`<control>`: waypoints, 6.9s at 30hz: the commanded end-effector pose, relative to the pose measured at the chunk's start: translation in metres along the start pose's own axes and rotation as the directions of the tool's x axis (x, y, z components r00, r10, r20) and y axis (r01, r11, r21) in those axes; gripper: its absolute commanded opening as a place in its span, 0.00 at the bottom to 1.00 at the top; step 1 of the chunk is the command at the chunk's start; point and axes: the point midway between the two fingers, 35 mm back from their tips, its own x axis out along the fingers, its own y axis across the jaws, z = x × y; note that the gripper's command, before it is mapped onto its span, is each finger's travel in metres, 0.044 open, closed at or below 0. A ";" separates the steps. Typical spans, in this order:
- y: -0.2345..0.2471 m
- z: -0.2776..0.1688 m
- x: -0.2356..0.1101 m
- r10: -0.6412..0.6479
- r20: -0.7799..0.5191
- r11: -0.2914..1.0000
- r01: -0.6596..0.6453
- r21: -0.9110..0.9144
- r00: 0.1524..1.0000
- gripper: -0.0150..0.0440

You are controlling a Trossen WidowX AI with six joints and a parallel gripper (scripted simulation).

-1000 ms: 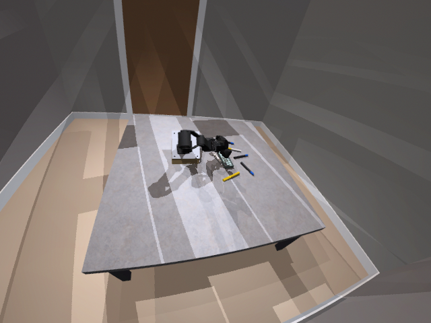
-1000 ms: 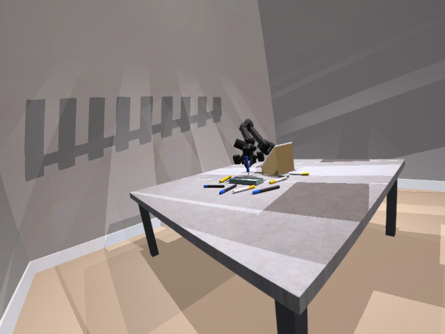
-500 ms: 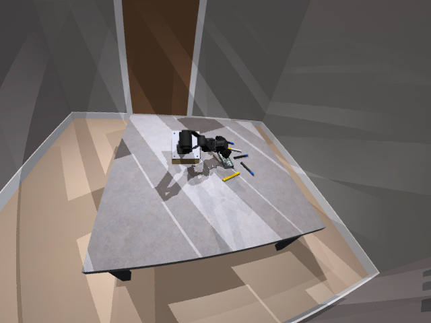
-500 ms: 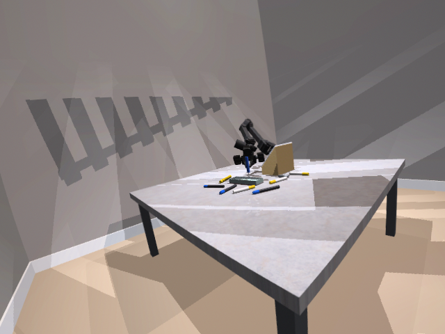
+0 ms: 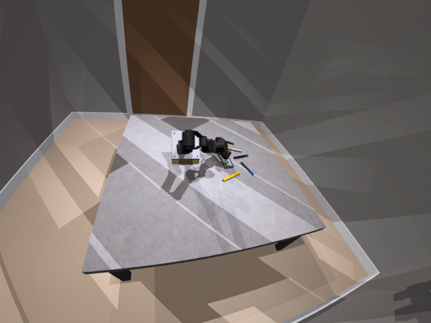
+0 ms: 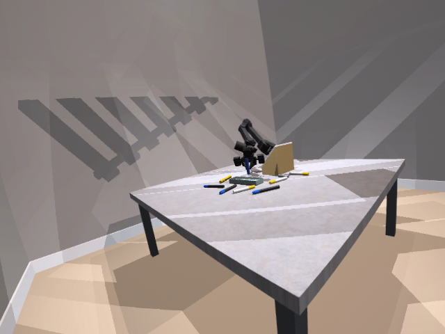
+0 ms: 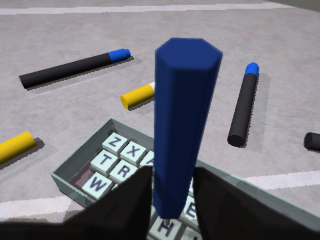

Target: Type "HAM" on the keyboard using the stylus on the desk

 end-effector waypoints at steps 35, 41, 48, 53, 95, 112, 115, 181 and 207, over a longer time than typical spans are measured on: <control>0.001 0.009 -0.004 0.007 0.004 1.000 -0.007 -0.006 1.000 0.39; 0.002 0.027 -0.015 0.006 0.006 1.000 -0.006 -0.005 1.000 0.39; 0.005 0.024 -0.014 0.016 0.003 1.000 -0.015 -0.011 1.000 0.40; 0.005 0.024 -0.013 0.015 0.003 1.000 -0.015 -0.011 1.000 0.27; 0.013 0.035 0.039 0.000 0.008 1.000 0.000 -0.008 1.000 0.34; 0.013 0.027 0.044 0.000 0.008 1.000 0.000 -0.008 1.000 0.39; 0.013 0.025 0.045 0.000 0.008 1.000 0.000 -0.008 1.000 0.39; -0.011 0.046 0.024 0.009 0.004 1.000 -0.009 -0.012 1.000 0.25; -0.090 0.024 -0.023 -0.003 0.006 1.000 0.003 -0.011 1.000 0.25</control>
